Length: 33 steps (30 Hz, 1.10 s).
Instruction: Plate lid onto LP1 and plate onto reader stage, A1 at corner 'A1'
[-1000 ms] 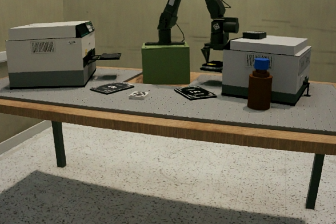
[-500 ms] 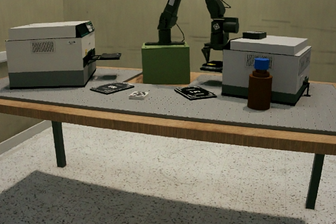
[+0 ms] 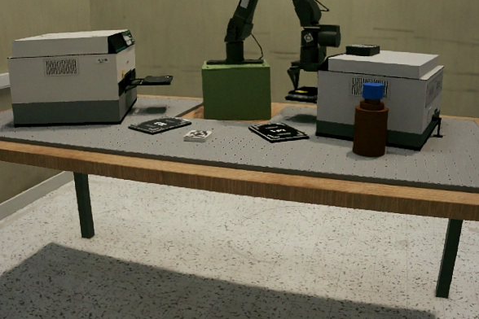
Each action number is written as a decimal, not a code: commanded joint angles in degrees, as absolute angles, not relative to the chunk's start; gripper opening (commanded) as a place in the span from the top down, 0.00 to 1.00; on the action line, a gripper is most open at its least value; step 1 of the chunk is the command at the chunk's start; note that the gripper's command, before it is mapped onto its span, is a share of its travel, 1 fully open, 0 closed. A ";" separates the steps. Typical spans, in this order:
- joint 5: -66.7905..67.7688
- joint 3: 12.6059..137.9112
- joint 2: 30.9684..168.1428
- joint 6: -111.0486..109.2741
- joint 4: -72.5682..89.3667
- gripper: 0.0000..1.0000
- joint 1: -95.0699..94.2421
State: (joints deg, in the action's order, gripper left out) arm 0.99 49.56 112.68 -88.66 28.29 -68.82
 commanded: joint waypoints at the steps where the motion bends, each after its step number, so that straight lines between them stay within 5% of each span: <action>1: 0.86 49.69 112.32 -88.73 28.26 0.15 -68.74; 33: 0.52 51.29 109.84 -88.91 29.83 0.15 -68.46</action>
